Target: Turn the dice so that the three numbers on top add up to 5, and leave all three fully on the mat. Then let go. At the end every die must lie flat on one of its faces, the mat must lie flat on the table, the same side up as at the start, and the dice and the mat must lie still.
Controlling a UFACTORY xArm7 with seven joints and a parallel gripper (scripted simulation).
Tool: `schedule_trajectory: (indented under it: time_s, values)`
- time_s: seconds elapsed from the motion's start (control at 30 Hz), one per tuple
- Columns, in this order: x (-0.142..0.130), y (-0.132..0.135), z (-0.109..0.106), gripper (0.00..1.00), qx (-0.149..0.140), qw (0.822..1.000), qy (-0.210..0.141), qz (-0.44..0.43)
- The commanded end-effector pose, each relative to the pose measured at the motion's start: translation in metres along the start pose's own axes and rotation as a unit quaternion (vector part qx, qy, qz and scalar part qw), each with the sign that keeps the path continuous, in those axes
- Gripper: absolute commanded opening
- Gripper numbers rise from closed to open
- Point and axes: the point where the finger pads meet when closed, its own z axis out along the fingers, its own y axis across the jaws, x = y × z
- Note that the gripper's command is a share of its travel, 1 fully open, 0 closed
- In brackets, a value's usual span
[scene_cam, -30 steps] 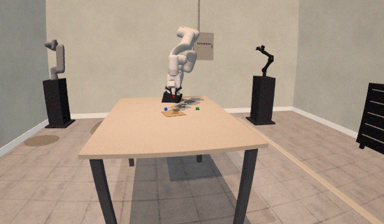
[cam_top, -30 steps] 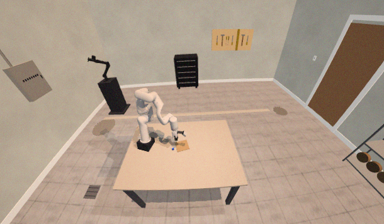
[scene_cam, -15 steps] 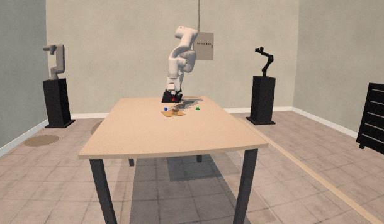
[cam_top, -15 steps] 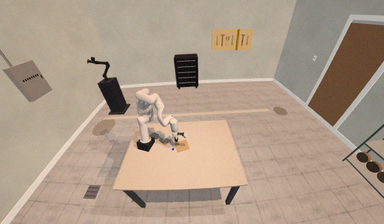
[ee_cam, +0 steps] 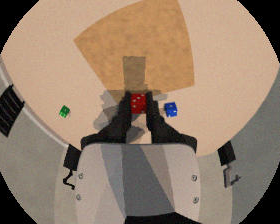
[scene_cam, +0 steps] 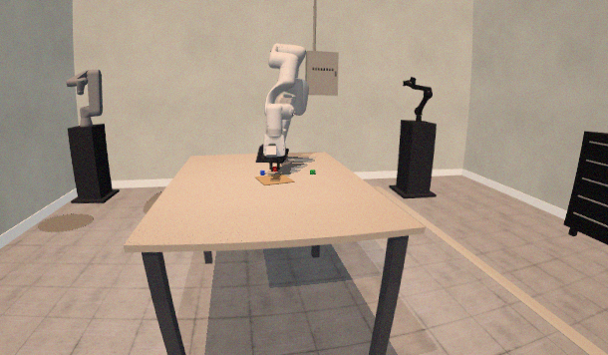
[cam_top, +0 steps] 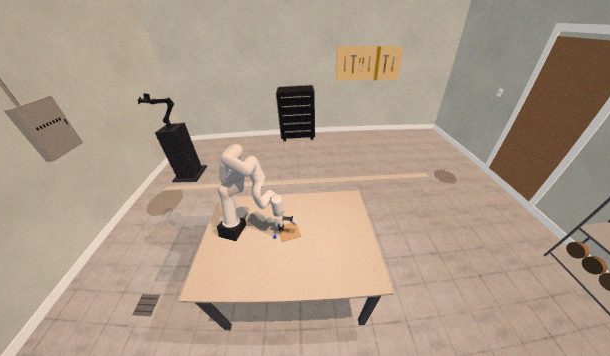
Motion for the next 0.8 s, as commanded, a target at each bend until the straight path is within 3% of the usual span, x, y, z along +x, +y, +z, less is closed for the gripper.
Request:
schedule_trajectory:
  time_s: [0.0,0.77]
  values:
    - [0.0024,0.0015,0.012,0.15,-0.002,1.0,0.001,0.0]
    - [0.0025,0.0016,0.0169,0.15,-0.002,1.0,0.001,0.0]
